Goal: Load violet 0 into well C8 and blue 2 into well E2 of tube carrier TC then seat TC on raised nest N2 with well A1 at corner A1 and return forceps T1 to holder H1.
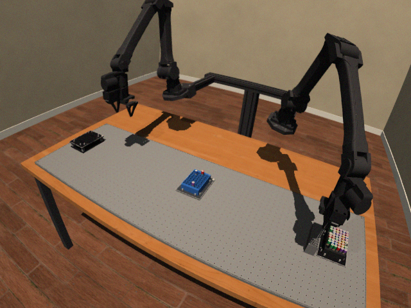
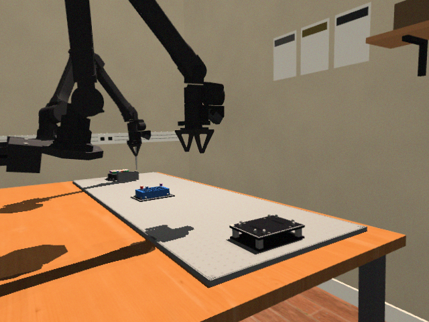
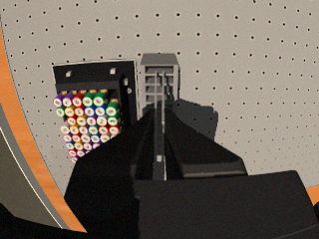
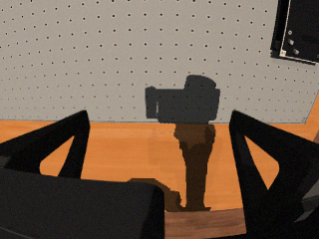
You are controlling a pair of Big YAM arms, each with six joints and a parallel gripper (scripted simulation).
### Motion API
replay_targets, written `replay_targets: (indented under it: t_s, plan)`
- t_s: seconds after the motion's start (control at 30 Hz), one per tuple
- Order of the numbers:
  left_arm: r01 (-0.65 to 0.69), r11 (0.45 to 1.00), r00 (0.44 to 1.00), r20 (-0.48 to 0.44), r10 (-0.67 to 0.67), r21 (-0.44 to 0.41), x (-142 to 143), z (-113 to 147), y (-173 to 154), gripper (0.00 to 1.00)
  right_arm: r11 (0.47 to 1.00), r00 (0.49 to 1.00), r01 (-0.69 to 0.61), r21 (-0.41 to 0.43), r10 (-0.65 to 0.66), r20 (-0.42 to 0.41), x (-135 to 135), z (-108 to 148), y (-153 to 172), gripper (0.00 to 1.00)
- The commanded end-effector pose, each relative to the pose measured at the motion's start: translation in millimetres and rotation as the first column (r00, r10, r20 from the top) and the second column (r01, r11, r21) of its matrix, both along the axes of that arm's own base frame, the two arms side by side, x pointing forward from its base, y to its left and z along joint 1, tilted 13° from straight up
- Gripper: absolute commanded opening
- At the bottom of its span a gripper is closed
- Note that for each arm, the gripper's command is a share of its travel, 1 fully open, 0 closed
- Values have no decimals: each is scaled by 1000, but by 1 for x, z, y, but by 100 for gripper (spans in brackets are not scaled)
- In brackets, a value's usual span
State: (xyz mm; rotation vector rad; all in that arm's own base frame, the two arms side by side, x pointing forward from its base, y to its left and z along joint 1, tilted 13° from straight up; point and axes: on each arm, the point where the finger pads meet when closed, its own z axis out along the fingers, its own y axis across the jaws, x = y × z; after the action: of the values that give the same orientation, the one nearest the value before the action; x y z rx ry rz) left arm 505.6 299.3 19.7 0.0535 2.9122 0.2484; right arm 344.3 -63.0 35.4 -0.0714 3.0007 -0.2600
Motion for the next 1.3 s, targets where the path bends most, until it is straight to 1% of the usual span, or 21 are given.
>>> replay_targets:
  t_s: [0.0,1.07,1.27]
  plan:
    - [1,1000,999,41,-2,23,19,8,16,7,1000,996,19,-7,-18,82,31,24,-5,100]
    - [1,1000,999,41,-2,23,21,1,18,7,1000,996,19,-7,-18,82,31,24,-5,100]
    - [2,1000,1000,29,-2,16,16,-6,15,7,1000,996,19,-7,-18,82,31,24,-5,100]
